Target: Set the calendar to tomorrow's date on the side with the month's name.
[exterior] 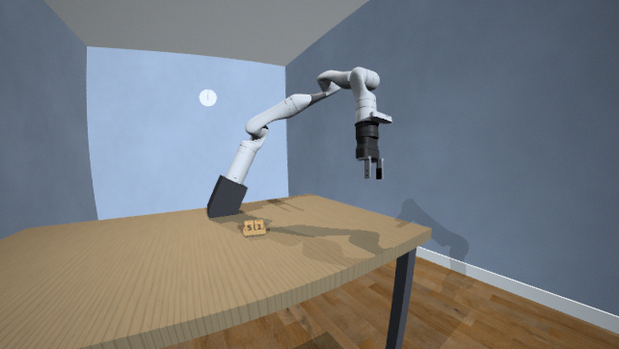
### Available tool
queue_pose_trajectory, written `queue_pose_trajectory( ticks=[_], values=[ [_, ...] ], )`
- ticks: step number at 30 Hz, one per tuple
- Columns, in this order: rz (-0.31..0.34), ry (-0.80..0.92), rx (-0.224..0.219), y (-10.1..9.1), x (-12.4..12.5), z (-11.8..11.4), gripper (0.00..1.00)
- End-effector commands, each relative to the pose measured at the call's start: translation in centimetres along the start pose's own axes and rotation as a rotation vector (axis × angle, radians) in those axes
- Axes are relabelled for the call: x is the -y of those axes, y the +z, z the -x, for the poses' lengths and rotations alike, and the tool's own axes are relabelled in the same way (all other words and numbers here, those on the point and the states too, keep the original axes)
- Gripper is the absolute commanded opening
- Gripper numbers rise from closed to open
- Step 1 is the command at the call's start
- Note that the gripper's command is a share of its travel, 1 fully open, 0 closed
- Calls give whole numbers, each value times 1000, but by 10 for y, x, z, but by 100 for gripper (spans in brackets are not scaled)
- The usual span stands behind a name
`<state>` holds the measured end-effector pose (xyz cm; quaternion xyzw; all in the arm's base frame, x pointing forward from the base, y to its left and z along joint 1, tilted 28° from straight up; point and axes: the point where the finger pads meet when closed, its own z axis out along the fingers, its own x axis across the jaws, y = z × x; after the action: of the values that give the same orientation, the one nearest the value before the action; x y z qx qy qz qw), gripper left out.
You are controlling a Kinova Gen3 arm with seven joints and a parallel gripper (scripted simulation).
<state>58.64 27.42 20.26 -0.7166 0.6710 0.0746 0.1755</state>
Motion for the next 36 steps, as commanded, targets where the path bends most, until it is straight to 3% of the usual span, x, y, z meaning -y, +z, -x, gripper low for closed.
queue_pose_trajectory(
  ticks=[1,2,3,4,5,6,9,11,14,15,20,21,23,26,29,36],
  values=[
    [30,126,-18,10,-12,-49,100],
    [47,211,-20,16,-22,-71,100],
    [47,211,-20,16,-22,-71,100],
    [64,299,-22,21,-33,-93,100],
    [64,299,-22,21,-33,-93,100],
    [80,390,-24,26,-45,-115,100],
    [80,390,-24,26,-45,-115,100],
    [108,564,-27,33,-70,-153,100],
    [123,670,-28,37,-87,-174,100],
    [136,763,-29,40,-102,-192,100],
    [167,1035,-31,46,-148,-236,100],
    [167,1038,-31,46,-149,-236,100],
    [180,1183,-32,48,-174,-255,100],
    [183,1209,-32,49,-179,-258,100],
    [199,1427,-31,50,-217,-280,100],
    [218,1748,-28,50,-273,-302,100]
  ],
)
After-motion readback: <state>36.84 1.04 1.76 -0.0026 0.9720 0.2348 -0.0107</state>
